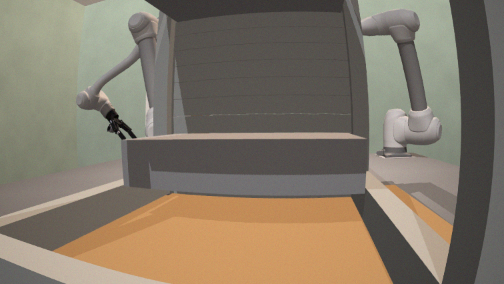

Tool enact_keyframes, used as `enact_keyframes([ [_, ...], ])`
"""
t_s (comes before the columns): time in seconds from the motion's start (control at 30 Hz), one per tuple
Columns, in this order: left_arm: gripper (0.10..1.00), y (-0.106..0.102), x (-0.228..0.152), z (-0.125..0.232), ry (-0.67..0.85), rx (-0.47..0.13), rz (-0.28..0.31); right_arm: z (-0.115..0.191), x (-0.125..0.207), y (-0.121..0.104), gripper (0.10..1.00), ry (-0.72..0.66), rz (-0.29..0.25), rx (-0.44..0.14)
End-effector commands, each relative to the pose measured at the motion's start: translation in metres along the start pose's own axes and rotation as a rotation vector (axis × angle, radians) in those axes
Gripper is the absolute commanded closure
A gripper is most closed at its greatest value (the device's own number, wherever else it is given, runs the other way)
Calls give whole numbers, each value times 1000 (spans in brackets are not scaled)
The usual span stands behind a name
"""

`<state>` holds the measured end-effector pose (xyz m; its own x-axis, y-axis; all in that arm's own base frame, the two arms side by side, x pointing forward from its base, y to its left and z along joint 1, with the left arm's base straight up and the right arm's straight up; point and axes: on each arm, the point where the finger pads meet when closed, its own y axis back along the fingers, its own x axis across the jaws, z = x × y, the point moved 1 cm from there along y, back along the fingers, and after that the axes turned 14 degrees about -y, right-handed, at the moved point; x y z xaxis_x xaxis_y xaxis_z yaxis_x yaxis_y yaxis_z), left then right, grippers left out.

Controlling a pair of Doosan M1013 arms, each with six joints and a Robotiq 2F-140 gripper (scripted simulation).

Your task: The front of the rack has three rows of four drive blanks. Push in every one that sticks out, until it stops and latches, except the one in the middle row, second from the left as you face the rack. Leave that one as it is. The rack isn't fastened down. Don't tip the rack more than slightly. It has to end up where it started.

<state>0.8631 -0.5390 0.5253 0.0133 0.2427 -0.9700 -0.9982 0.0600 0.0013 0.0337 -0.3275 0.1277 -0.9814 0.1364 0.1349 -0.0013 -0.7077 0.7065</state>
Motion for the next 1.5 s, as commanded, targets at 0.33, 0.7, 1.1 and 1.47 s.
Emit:
enact_keyframes([
  [0.33,999,15,-7,2,1,0,-1,0,0,0,98,0,-1,1],
  [0.7,999,2,-29,7,1,-1,-1,0,0,0,98,0,-1,1],
  [1.1,999,-24,-29,7,1,-1,-1,0,0,0,98,0,-1,1],
  [1.47,999,-24,-29,7,1,-1,-1,0,0,0,98,0,-1,1],
])
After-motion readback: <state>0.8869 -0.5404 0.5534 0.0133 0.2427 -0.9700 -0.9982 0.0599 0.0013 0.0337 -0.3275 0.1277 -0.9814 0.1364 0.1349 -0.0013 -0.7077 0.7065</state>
